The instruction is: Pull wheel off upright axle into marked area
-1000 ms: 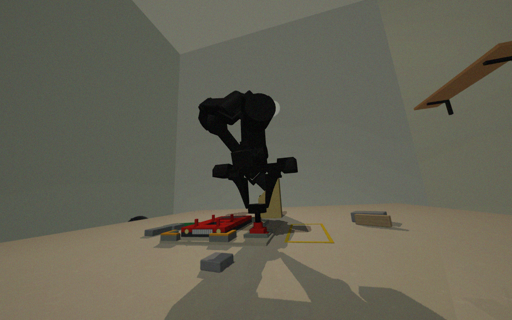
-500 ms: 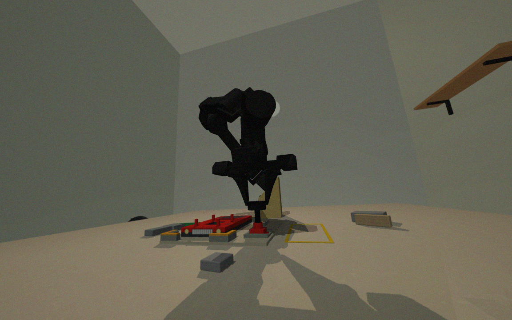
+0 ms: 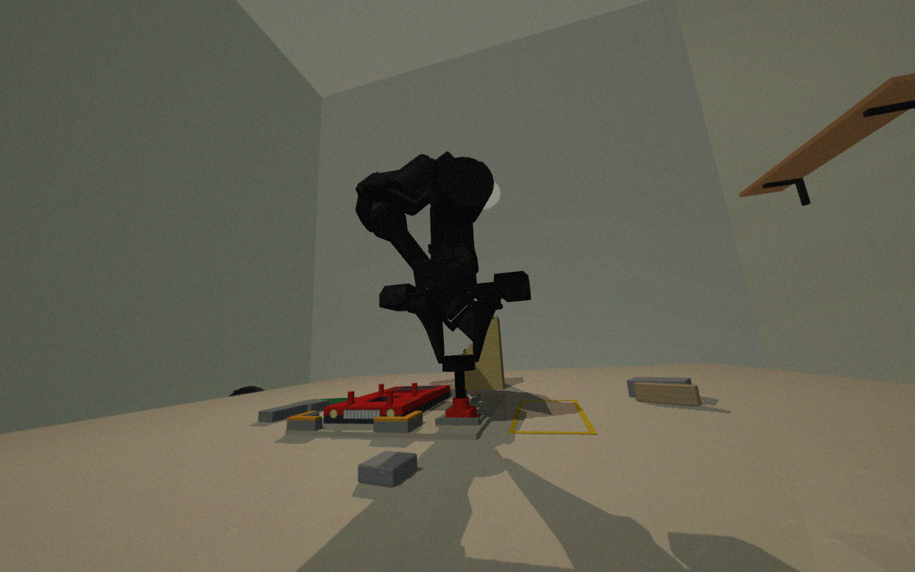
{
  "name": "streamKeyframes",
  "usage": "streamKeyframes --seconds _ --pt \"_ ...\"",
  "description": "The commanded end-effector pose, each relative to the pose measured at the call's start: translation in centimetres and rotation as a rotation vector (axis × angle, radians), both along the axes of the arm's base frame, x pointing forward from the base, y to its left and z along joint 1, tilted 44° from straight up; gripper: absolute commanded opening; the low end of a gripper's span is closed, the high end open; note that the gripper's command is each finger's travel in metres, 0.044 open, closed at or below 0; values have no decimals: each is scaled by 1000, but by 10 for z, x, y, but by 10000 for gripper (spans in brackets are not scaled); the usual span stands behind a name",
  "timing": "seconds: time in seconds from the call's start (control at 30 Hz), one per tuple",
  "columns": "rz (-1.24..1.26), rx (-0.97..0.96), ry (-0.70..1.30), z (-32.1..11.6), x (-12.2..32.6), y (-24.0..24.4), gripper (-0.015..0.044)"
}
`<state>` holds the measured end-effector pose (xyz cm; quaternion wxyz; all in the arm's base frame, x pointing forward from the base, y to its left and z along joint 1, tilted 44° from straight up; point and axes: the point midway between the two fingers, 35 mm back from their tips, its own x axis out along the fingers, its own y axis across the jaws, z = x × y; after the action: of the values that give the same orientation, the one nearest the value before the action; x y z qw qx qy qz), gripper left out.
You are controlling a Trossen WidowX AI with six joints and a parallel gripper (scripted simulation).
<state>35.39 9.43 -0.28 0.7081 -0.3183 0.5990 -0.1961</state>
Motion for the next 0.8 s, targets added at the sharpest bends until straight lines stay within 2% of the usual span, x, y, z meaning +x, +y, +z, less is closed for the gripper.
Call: streamKeyframes --seconds 0.0,0.27,0.53,0.77 --pt "-3 5 -2 2 0 2 0" --pt "-2 5 -2 5 -1 5 0" --pt "-2 6 -1 28 -11 25 0" --pt "4 6 4 8 -22 37 0"
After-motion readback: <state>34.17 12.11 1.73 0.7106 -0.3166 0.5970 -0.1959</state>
